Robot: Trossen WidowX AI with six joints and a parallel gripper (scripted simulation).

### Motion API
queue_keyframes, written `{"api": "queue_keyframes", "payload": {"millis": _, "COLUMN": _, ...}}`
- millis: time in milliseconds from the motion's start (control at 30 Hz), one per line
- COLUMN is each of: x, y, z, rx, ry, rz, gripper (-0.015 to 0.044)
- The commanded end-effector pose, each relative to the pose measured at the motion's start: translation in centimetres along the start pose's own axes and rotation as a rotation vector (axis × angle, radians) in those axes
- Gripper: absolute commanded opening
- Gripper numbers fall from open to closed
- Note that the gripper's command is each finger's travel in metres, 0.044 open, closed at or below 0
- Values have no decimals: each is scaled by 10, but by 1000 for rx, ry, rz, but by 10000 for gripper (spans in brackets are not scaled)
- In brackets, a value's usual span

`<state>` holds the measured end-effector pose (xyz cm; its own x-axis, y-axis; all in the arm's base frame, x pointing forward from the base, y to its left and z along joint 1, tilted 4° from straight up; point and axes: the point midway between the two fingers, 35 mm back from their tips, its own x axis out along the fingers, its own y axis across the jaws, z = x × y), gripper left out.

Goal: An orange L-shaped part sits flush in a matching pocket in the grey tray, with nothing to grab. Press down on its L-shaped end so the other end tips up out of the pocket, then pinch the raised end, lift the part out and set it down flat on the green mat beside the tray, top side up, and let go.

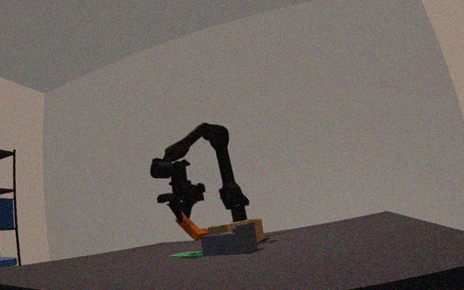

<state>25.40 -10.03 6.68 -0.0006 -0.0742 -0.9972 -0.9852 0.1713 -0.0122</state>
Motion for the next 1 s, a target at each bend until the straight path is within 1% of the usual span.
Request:
{"api": "queue_keyframes", "payload": {"millis": 0, "x": 8, "y": 1, "z": -1, "rx": -5, "ry": 4, "rz": 6, "gripper": 0}}
{"api": "queue_keyframes", "payload": {"millis": 733, "x": 43, "y": 1, "z": -1, "rx": -5, "ry": 4, "rz": 6, "gripper": 0}}
{"api": "queue_keyframes", "payload": {"millis": 967, "x": 45, "y": 1, "z": -1, "rx": -5, "ry": 4, "rz": 6, "gripper": 0}}
